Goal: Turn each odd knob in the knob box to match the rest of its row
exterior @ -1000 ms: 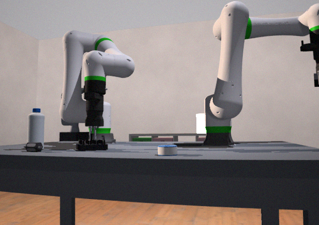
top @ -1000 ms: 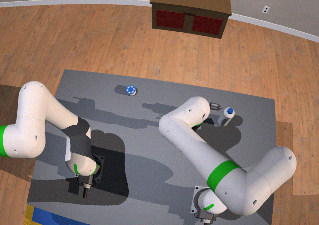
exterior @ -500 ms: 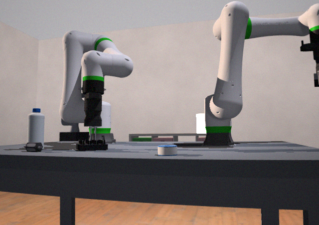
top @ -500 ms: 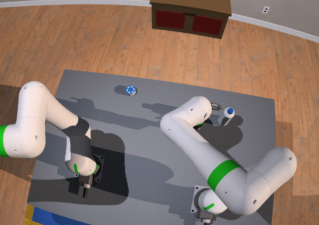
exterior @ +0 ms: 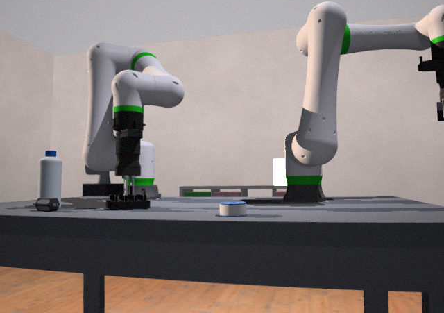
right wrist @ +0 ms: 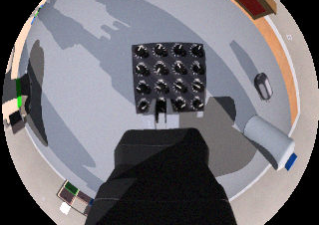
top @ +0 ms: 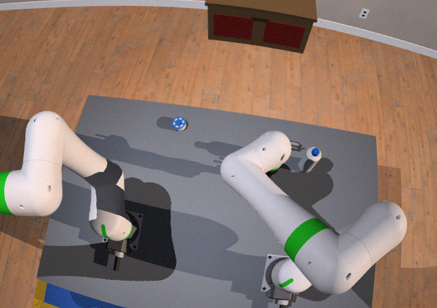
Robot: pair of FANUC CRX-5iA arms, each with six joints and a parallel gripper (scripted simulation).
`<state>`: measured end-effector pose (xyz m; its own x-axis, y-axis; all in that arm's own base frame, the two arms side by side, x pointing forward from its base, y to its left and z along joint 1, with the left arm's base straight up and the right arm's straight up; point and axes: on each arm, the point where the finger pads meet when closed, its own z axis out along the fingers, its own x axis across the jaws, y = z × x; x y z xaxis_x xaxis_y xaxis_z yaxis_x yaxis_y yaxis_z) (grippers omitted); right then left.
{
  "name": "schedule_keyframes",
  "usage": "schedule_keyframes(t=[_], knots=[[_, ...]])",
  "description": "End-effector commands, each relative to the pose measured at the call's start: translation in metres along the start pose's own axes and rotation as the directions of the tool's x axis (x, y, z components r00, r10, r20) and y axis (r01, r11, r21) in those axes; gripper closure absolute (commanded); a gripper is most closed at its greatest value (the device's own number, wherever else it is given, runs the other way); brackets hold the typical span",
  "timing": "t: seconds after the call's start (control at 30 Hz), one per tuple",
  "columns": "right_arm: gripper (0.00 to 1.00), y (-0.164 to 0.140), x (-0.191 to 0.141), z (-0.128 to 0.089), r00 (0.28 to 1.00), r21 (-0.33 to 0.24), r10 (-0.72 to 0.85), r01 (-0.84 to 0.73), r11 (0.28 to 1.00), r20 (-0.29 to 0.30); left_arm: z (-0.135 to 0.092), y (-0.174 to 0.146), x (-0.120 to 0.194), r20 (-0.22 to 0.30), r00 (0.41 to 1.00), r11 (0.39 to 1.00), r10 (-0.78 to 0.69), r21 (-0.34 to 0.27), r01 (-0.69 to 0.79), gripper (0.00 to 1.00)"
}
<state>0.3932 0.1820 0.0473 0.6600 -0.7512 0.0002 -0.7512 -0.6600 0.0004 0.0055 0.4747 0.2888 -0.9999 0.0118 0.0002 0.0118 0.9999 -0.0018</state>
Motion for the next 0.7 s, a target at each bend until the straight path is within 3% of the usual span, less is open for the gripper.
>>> schedule_keyframes(t=[0.0, 0.67], knots=[[0.7, -0.0005, 0.0002, -0.0006, 1.0, 0.001, -0.017, 0.017, 1.0, 0.0, -0.0008, 0.0002, -0.0001, 0.0, 1.0, 1.0, 0.0, -0.002, 0.0, 0.0], [0.7, -0.0005, 0.0002, -0.0006, 0.999, 0.001, -0.046, 0.046, 0.999, 0.0, -0.0008, 0.0002, -0.0001, 0.0, 1.0, 1.0, 0.0, -0.002, 0.0, 0.0]])
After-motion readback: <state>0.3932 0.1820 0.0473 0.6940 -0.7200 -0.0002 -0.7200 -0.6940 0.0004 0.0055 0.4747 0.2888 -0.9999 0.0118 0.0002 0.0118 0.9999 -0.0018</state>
